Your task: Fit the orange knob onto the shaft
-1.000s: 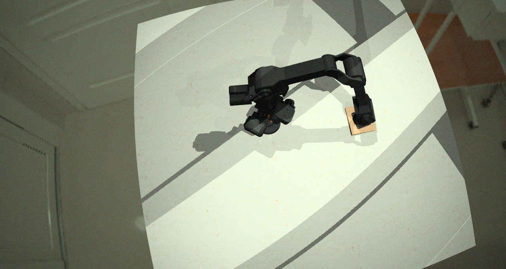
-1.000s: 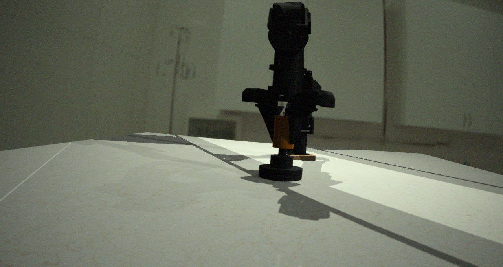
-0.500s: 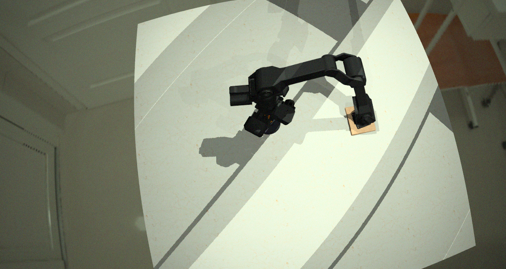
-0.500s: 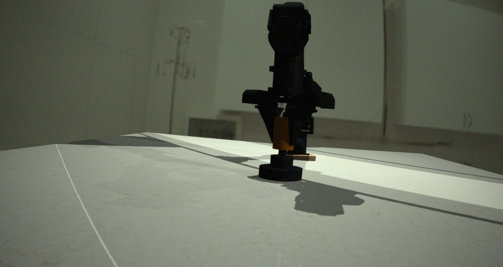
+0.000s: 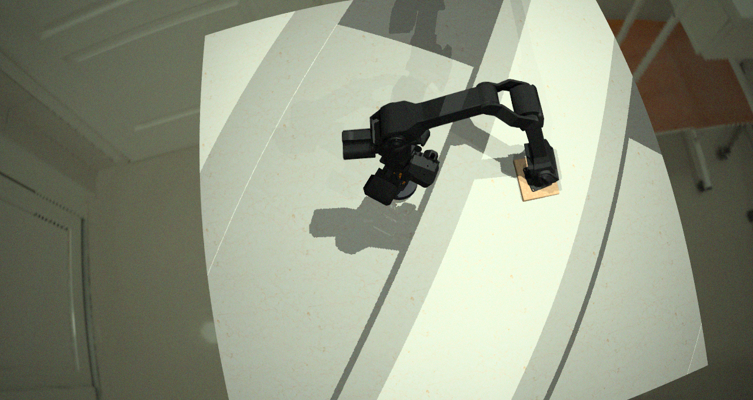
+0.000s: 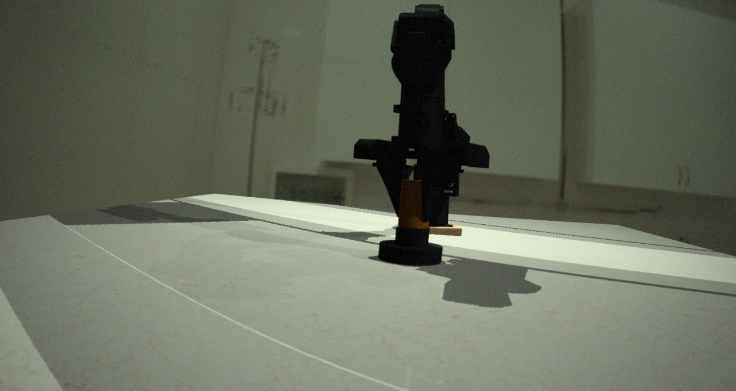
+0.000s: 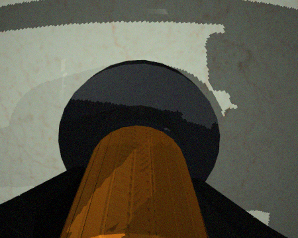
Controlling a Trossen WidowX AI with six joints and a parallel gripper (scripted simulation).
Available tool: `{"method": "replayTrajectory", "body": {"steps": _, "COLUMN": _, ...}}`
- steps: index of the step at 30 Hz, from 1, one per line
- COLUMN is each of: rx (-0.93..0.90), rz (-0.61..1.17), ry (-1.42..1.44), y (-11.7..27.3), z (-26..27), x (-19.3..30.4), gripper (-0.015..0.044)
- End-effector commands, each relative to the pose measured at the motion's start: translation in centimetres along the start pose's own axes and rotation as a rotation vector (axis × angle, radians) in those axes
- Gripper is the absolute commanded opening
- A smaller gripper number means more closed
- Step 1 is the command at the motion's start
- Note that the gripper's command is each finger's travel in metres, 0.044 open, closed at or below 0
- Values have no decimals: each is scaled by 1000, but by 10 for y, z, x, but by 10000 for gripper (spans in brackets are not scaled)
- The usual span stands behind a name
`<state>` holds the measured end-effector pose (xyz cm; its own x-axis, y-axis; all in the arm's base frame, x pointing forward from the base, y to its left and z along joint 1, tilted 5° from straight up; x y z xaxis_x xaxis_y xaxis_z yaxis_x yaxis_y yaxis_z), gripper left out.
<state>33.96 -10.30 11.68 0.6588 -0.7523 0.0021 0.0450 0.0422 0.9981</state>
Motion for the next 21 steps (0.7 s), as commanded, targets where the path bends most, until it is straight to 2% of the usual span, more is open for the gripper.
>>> {"method": "replayTrajectory", "body": {"steps": 1, "rx": -1, "rz": 0, "ry": 2, "y": -3, "z": 0, "x": 0, "gripper": 0}}
{"method": "replayTrajectory", "body": {"steps": 9, "rx": 0, "rz": 0, "ry": 0, "y": -1, "z": 0, "x": 0, "gripper": 0}}
{"method": "replayTrajectory", "body": {"steps": 21, "rx": 0, "rz": 0, "ry": 0, "y": -1, "z": 0, "x": 0, "gripper": 315}}
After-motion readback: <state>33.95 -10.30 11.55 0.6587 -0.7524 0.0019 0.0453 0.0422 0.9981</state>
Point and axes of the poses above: the point midway between the two fingers, 35 mm back from their tips, its own y axis back along the fingers, its own z axis across the jaws, x = y × z, the point moved 5 cm from there along y, back along the fingers
